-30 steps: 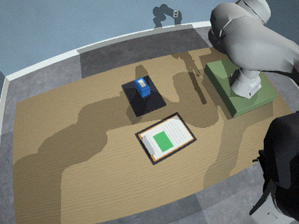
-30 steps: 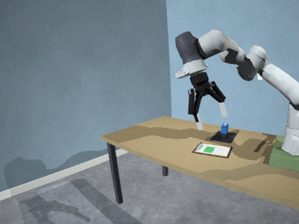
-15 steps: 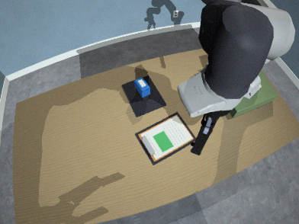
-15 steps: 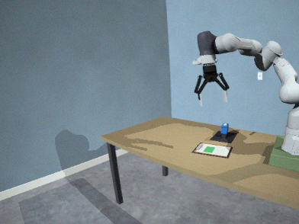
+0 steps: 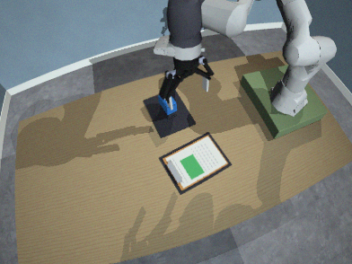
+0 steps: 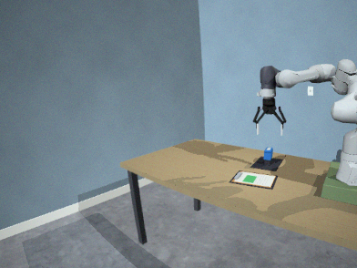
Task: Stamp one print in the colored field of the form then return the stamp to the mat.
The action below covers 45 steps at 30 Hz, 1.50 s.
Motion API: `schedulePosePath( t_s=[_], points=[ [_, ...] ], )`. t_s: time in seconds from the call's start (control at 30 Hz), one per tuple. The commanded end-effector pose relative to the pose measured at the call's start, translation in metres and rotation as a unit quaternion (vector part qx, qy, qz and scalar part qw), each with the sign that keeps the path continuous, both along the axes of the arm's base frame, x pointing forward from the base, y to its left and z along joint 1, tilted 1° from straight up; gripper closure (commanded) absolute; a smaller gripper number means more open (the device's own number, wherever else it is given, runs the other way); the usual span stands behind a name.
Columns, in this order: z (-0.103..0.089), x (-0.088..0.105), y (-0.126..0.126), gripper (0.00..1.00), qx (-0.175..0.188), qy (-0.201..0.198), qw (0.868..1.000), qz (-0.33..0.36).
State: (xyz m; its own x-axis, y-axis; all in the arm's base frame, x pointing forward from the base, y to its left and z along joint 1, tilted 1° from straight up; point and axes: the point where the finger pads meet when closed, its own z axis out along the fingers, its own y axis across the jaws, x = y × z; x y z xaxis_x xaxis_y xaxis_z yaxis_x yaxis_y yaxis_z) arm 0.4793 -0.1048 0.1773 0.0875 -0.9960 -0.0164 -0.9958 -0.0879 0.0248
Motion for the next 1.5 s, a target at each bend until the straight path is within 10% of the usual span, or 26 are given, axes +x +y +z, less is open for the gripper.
schedulePosePath(
  t_s=[0.0,0.17,1.47],
  points=[
    [-0.033,0.016,-0.06,0.0,-0.003,-0.025,1.0,-0.004],
    [-0.071,0.033,-0.129,0.0,-0.003,-0.025,1.0,-0.004],
    [-0.07,0.033,-0.129,0.0,-0.003,-0.025,1.0,-0.004]
  ],
)
